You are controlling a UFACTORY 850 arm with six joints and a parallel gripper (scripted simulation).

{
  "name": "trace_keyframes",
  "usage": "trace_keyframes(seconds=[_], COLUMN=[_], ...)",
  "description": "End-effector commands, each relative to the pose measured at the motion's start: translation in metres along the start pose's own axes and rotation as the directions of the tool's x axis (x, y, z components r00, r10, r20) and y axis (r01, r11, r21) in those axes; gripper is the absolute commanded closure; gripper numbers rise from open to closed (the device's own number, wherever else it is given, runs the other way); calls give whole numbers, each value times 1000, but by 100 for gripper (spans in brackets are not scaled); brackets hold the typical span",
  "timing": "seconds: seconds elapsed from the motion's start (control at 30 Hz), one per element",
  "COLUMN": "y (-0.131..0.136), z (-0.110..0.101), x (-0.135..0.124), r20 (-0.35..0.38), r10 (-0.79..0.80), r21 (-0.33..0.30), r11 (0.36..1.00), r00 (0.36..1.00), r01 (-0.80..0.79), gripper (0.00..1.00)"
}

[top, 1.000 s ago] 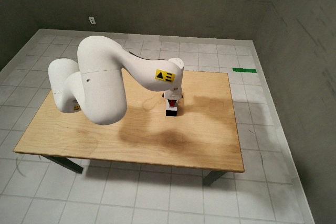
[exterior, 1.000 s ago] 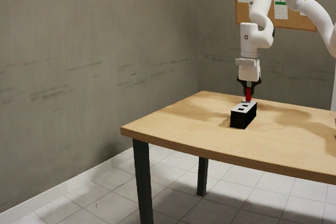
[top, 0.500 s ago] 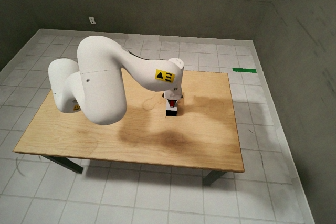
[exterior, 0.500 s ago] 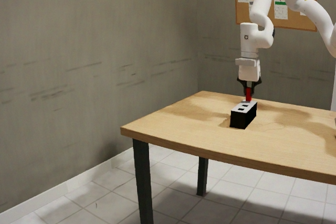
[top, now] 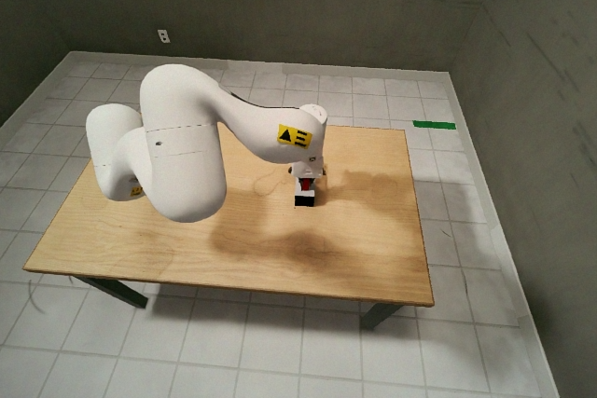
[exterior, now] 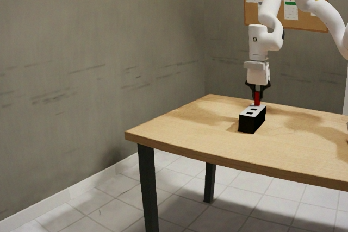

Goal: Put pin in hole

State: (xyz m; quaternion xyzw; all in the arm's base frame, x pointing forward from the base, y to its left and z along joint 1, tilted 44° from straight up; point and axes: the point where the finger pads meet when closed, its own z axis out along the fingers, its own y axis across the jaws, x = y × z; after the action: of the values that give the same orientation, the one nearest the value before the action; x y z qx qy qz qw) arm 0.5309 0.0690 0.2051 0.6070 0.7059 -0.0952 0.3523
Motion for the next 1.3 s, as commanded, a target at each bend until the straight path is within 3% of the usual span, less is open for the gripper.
trace_keyframes(seconds=[0.0,1.27], y=[1,0], z=[0,3], x=[0,0], r20=[0,0], r10=[0,1], r21=[-1,-1], r11=[1000,1000], r00=[1000,1000], r01=[0,-1], gripper=[100,100])
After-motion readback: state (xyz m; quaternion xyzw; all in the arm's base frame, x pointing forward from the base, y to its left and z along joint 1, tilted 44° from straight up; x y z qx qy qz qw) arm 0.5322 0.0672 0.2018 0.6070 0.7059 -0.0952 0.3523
